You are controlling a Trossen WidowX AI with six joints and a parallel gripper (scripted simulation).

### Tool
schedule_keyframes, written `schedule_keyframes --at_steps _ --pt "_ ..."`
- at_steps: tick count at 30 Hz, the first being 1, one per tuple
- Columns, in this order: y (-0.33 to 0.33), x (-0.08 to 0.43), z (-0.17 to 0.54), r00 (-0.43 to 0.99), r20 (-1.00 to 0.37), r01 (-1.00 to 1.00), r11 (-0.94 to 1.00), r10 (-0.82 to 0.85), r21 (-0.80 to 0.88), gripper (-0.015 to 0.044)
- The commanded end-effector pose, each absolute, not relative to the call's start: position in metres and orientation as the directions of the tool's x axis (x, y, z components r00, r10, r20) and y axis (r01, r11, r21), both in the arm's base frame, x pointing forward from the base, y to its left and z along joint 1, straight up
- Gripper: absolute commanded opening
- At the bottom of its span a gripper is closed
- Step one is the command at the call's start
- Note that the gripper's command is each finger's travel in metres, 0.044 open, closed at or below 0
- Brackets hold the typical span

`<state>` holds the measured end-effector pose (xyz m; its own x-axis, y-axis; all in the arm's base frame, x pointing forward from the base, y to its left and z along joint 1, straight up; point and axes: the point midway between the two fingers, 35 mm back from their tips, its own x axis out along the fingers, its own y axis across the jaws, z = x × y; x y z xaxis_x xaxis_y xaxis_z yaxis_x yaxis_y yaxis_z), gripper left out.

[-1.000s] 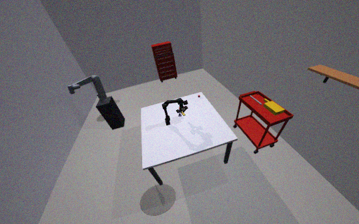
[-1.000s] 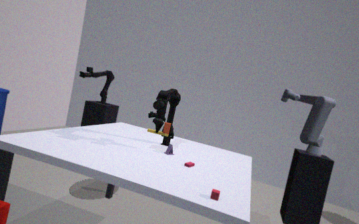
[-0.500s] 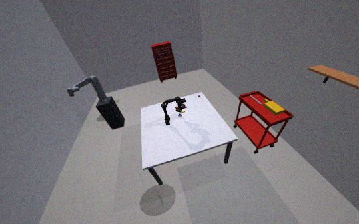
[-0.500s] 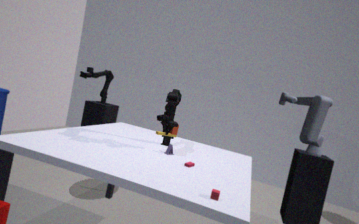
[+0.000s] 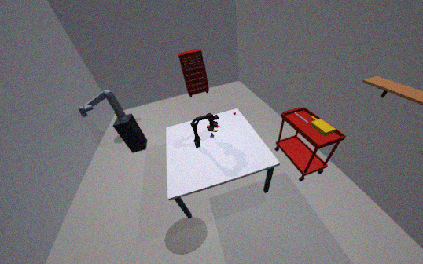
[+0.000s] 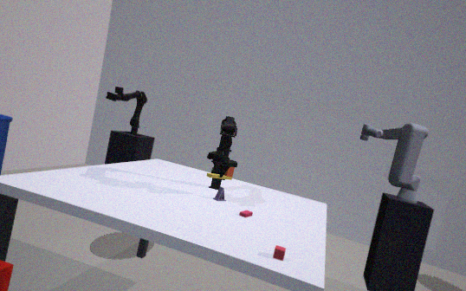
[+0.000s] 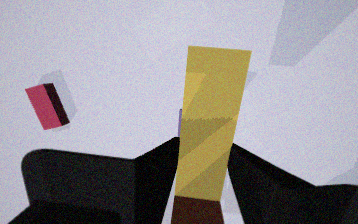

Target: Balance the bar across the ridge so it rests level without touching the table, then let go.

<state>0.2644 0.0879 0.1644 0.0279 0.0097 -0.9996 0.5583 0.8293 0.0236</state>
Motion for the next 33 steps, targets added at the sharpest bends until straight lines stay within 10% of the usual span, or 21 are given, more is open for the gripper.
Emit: schedule_keyframes --at_steps 1,33 --pt "0.090 0.266 0.158 0.028 -1.000 0.549 0.836 0.010 0.024 0.0000" --pt "0.092 0.267 0.127 0.028 -1.000 0.549 0.836 0.010 0.024 0.0000"
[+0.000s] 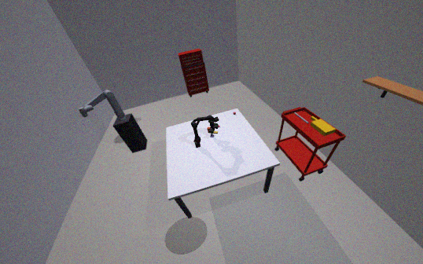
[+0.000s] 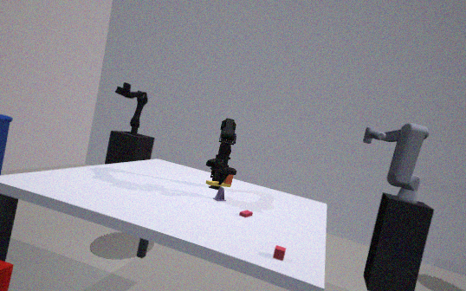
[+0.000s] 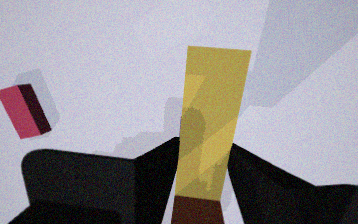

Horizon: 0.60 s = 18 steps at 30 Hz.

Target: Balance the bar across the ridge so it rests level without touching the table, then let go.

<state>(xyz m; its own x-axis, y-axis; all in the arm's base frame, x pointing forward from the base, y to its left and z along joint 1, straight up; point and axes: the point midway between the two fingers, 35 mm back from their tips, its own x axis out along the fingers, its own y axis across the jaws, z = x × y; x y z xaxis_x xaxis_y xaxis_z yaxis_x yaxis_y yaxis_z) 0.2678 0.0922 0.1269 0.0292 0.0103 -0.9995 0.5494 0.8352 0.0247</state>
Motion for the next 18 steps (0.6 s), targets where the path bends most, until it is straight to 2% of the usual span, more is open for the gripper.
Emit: schedule_keyframes --at_steps 1,18 --pt "0.0923 0.2675 0.1272 0.028 -1.000 0.549 0.836 0.010 0.024 0.0000" --pt "0.0924 0.2675 0.1258 0.028 -1.000 0.549 0.836 0.010 0.024 0.0000"
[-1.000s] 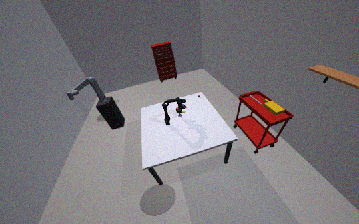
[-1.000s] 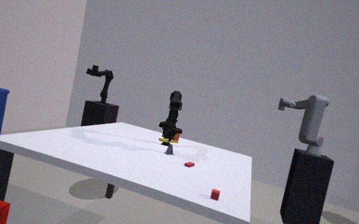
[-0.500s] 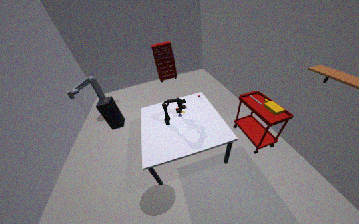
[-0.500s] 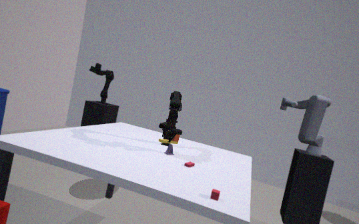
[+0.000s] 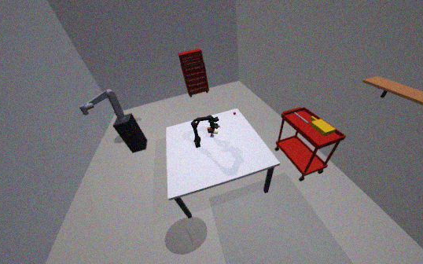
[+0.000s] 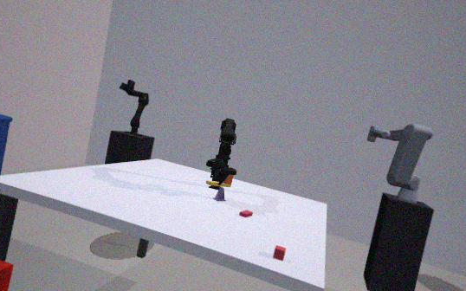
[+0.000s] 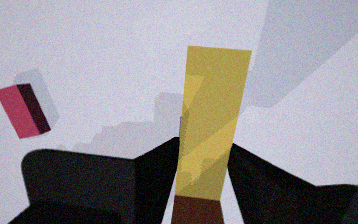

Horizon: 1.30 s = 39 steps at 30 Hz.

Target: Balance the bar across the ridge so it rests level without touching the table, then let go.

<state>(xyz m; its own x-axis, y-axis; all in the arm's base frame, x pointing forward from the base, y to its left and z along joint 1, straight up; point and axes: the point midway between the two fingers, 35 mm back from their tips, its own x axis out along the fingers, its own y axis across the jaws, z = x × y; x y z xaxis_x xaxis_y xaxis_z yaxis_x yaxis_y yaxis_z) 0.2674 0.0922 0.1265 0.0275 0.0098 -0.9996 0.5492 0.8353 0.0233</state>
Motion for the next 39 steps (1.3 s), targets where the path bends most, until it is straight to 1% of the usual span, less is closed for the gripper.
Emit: schedule_keyframes --at_steps 1,39 --pt "0.0924 0.2675 0.1257 0.028 -1.000 0.549 0.836 0.010 0.024 0.0000" --pt "0.0925 0.2674 0.1226 0.028 -1.000 0.549 0.836 0.010 0.024 0.0000"
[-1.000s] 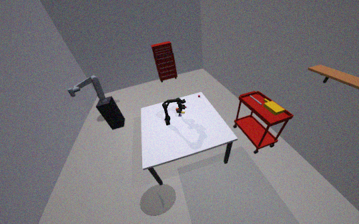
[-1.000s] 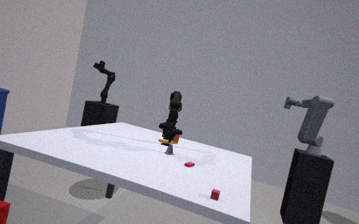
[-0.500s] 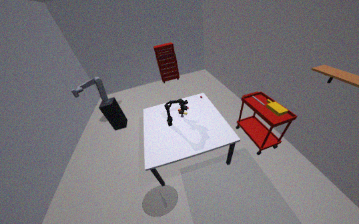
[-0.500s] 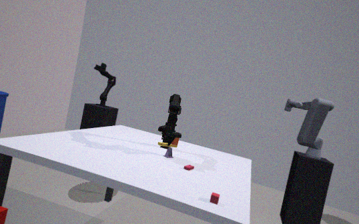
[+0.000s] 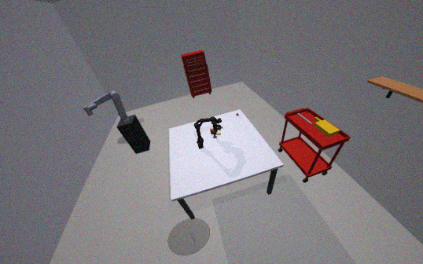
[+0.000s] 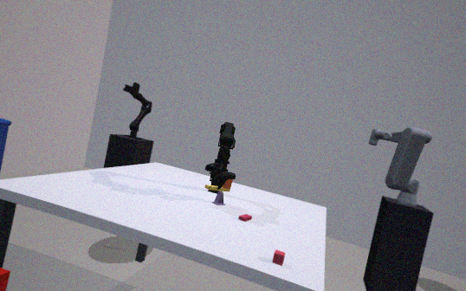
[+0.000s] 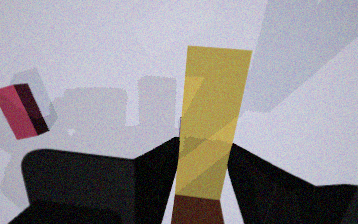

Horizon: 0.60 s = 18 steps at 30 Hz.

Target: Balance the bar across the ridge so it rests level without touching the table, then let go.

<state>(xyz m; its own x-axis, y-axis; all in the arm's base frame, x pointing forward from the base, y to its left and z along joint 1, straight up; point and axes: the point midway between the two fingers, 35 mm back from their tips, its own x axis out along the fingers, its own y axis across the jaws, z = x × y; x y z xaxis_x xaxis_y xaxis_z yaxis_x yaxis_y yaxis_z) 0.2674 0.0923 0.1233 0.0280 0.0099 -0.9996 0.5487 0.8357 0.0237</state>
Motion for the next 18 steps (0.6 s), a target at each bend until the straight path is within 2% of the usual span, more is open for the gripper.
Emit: schedule_keyframes --at_steps 1,18 --pt "0.0925 0.2674 0.1225 0.028 -1.000 0.549 0.836 0.010 0.024 0.0000" --pt "0.0926 0.2674 0.1211 0.028 -1.000 0.549 0.836 0.010 0.024 0.0000"
